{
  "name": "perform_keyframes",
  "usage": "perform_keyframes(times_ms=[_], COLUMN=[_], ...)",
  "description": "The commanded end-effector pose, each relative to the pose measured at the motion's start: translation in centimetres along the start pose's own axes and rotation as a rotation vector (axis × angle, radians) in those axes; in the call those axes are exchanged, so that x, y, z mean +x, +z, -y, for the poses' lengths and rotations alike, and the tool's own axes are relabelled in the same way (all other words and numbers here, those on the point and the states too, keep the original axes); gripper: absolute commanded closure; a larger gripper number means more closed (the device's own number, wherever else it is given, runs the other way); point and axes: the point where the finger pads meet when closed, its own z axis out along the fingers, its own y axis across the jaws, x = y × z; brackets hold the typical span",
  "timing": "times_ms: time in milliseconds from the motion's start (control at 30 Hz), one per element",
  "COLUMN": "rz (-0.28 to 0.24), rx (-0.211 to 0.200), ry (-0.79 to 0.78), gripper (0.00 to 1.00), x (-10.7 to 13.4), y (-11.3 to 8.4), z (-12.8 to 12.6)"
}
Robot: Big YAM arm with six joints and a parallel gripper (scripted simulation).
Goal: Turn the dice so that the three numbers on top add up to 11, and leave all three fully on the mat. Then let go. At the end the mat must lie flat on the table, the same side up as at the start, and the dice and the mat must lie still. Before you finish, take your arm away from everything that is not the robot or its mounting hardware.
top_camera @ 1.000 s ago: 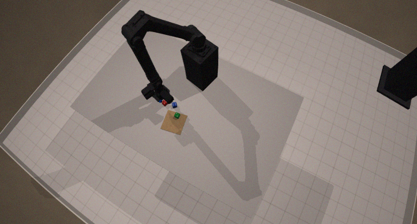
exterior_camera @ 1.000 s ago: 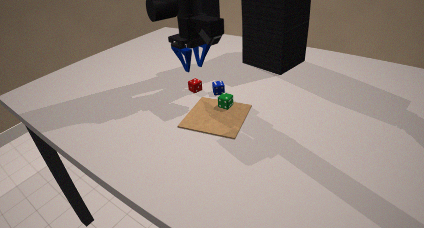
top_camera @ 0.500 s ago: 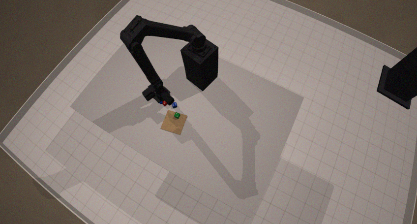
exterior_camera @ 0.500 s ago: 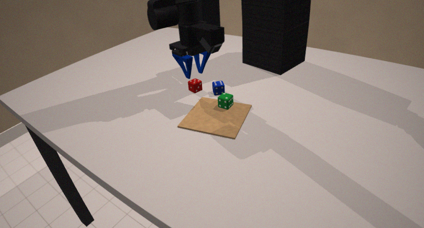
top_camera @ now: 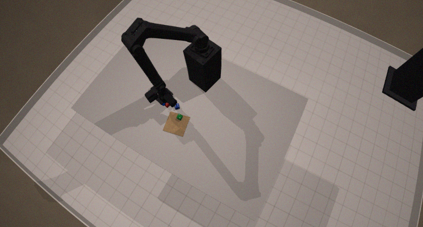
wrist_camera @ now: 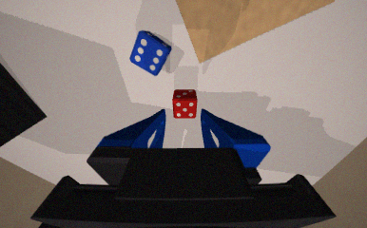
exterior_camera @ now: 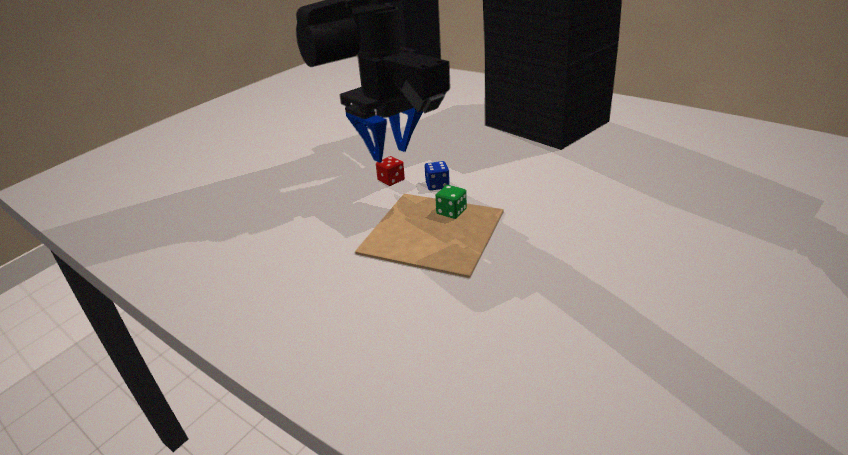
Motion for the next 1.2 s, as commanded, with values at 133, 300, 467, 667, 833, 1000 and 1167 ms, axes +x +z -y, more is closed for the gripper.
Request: perform_keyframes(times_ms=[133,300,467,667,833,1000,1167], rz=[0.002,0.002,0.002,0.002,0.002,0.002,0.002], rx=[0.014,0.014,0.014,0.014,0.014,0.014,0.014], ry=[-0.005,-0.005,-0.005,-0.005,-0.005,-0.005,-0.005], gripper=[0.55,0.55,0.55,0.55,0.55,0.55,0.55], x=[0.08,0.08,0.08,0.08,0.08,0.08,0.08], y=[-0.15,-0.15,-0.15,-0.15,-0.15,-0.15,-0.15], z=[0.37,0.37,0.37,0.37,0.37,0.37,0.37])
